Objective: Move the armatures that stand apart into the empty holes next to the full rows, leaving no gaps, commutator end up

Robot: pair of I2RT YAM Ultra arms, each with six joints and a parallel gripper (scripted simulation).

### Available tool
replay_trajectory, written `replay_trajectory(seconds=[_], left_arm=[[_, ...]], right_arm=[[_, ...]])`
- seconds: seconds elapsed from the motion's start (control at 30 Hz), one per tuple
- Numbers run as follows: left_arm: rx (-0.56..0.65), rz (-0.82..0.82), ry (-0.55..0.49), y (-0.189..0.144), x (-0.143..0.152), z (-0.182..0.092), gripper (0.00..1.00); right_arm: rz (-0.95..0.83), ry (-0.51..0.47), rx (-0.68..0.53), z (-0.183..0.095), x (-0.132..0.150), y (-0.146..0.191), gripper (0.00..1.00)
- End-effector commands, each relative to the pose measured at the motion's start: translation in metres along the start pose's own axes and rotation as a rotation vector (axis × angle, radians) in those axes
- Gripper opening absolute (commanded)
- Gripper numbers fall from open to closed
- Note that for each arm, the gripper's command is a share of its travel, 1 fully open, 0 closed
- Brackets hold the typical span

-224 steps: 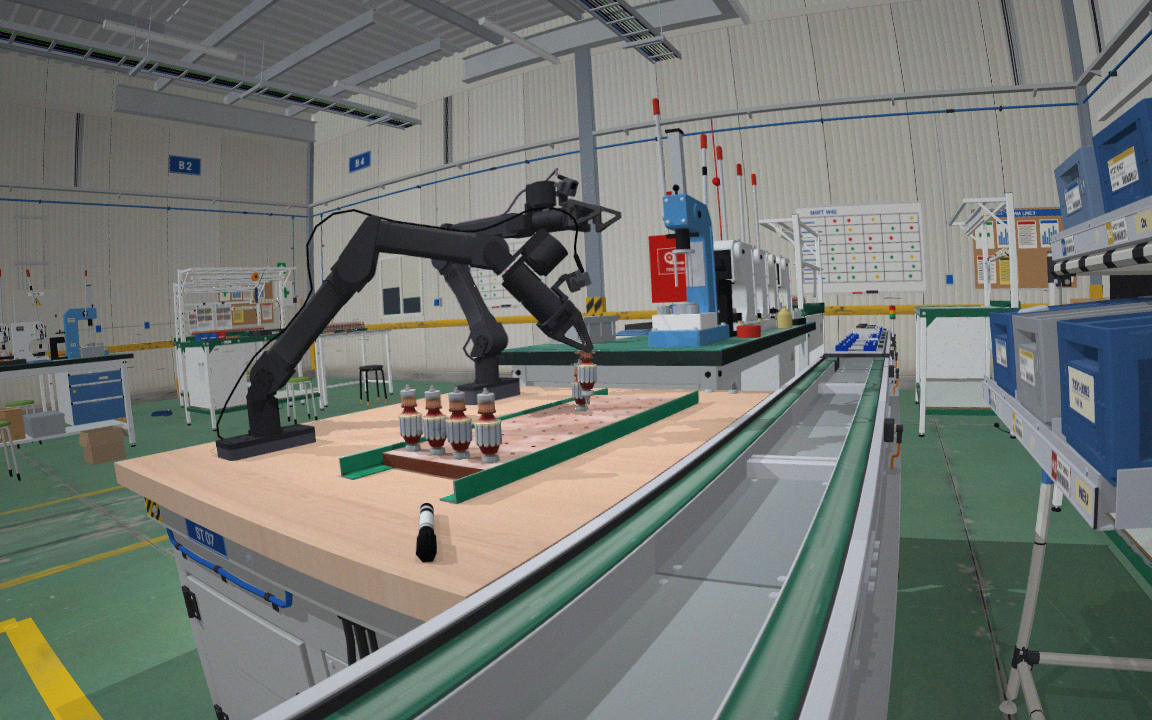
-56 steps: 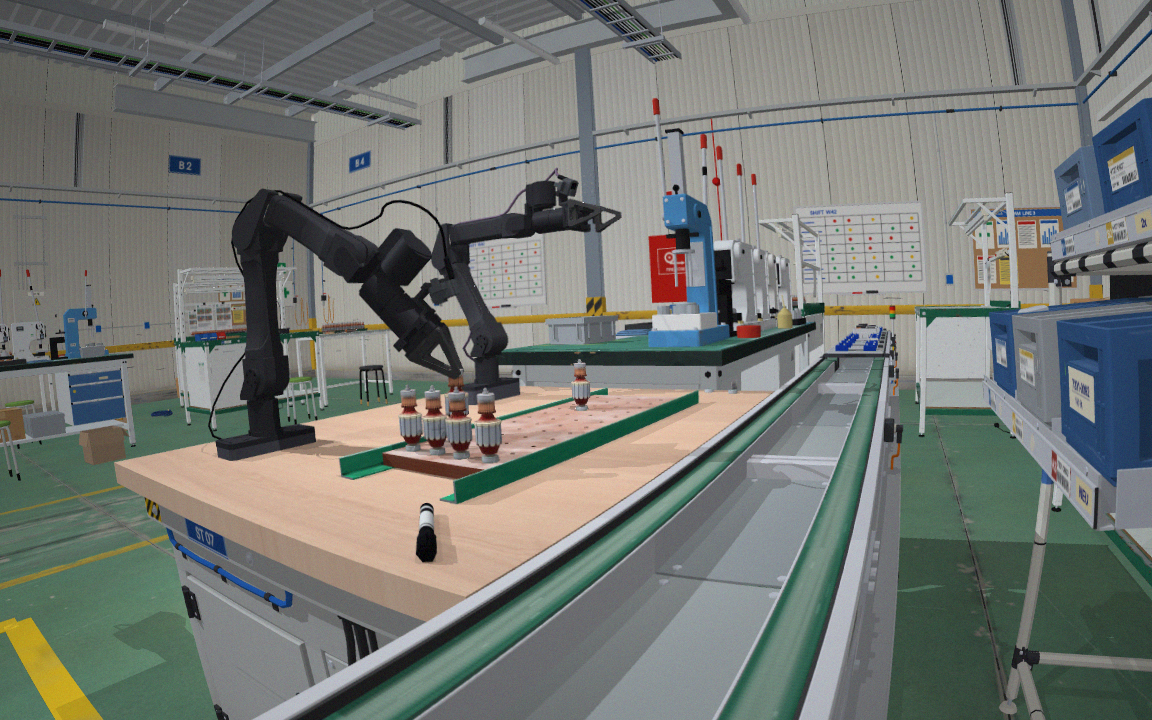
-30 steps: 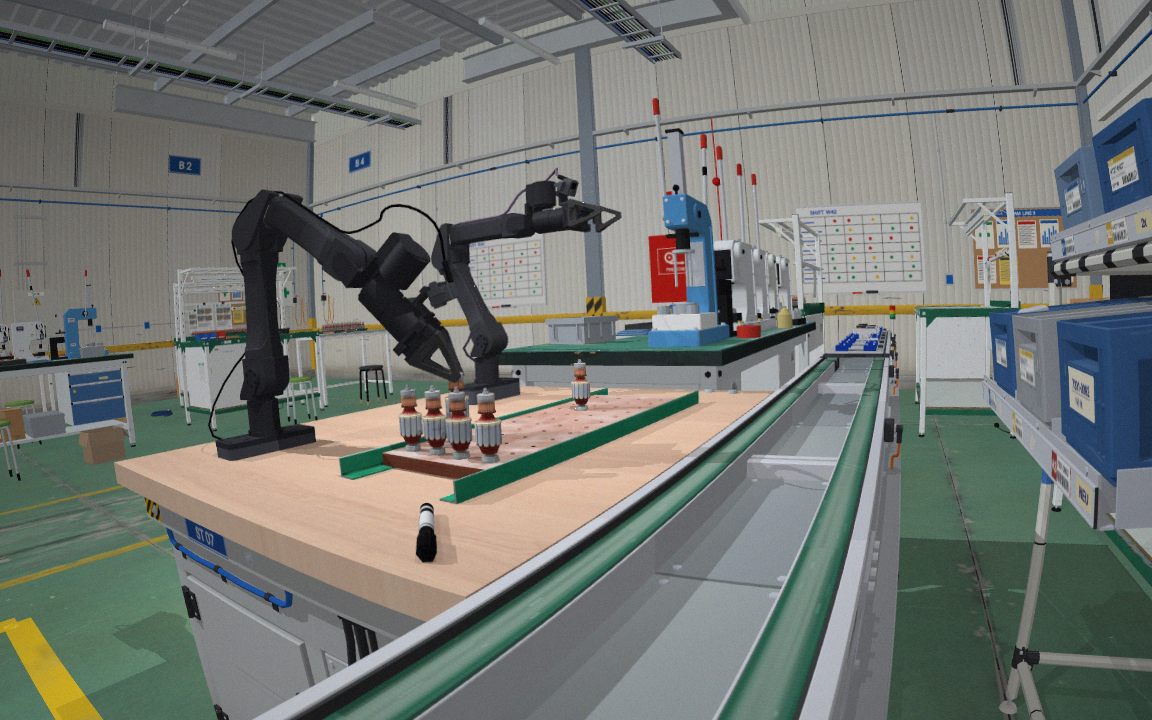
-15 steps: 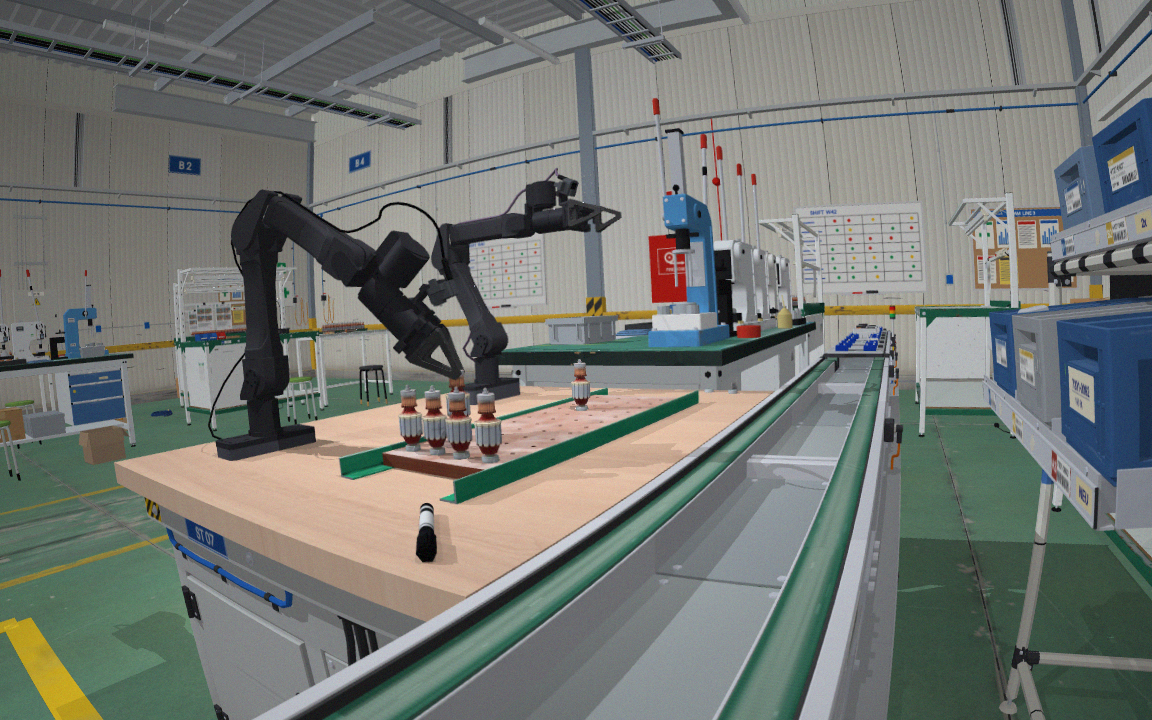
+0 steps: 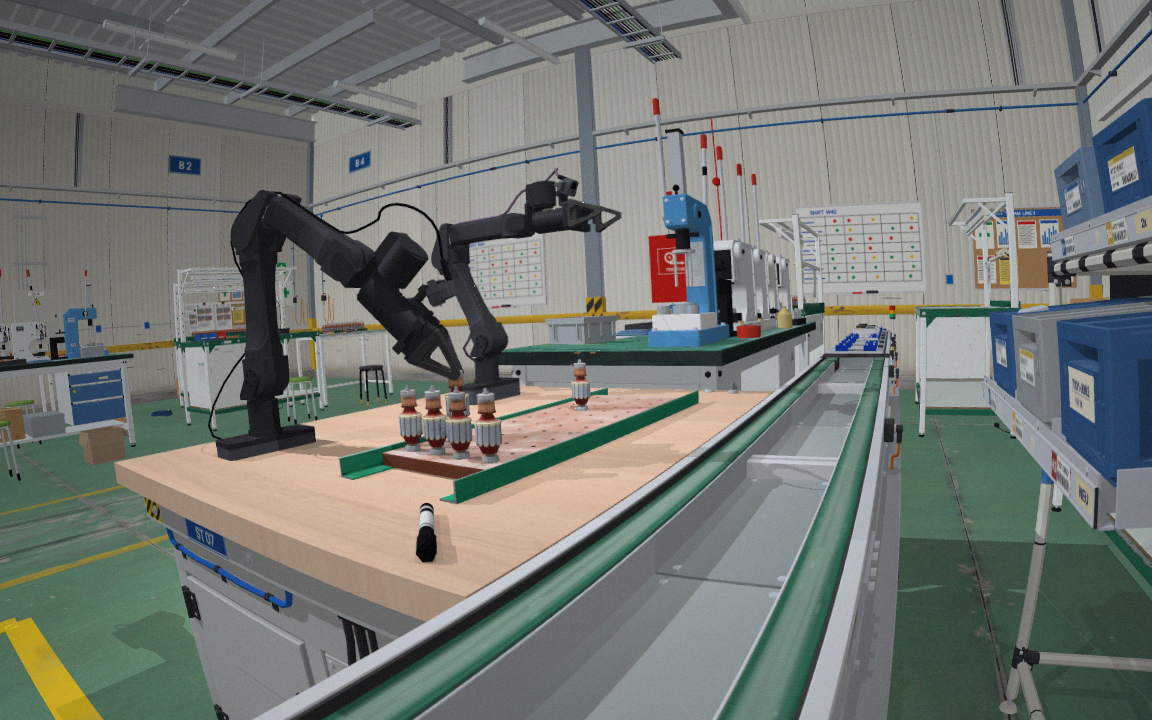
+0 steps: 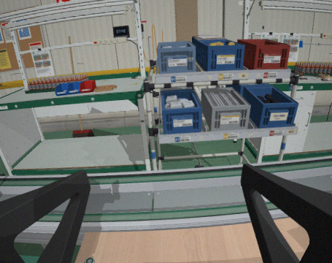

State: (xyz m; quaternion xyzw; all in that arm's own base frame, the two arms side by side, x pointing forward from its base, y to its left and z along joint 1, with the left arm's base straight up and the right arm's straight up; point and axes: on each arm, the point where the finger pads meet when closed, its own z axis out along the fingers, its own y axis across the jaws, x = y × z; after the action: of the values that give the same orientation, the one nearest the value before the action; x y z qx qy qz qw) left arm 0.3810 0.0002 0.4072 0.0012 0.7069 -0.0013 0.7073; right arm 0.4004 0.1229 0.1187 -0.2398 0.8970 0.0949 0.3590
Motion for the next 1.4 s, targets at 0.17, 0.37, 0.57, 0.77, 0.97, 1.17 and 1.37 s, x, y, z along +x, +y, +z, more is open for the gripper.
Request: replay_trajectory(seconds=[0.17, 0.37, 0.57, 0.77, 0.97, 1.17, 1.37], left_arm=[[0.015, 0.003, -0.028, -0.004, -0.017, -0.001, 1.00], [0.015, 0.003, -0.028, -0.004, -0.017, -0.001, 1.00], [0.015, 0.003, -0.028, -0.004, -0.017, -0.001, 1.00], [0.015, 0.003, -0.028, -0.004, -0.017, -0.001, 1.00], [0.015, 0.003, -0.028, -0.004, -0.017, -0.001, 1.00], [0.015, 0.003, -0.028, -0.004, -0.017, -0.001, 1.00], [0.015, 0.003, -0.028, -0.004, -0.017, -0.001, 1.00]], right_arm=[[-0.027, -0.141, 0.023, -0.018, -0.038, -0.008, 0.01], [-0.024, -0.116, 0.016, -0.007, -0.028, -0.007, 0.01], [-0.025, -0.124, 0.018, -0.006, -0.030, -0.008, 0.01], [-0.021, -0.117, 0.020, -0.003, -0.023, -0.010, 0.01], [-0.017, -0.110, 0.015, 0.003, -0.017, -0.008, 0.01], [-0.030, -0.172, 0.029, -0.015, -0.041, -0.010, 0.01], [-0.016, -0.119, 0.017, 0.002, -0.018, -0.009, 0.01]])
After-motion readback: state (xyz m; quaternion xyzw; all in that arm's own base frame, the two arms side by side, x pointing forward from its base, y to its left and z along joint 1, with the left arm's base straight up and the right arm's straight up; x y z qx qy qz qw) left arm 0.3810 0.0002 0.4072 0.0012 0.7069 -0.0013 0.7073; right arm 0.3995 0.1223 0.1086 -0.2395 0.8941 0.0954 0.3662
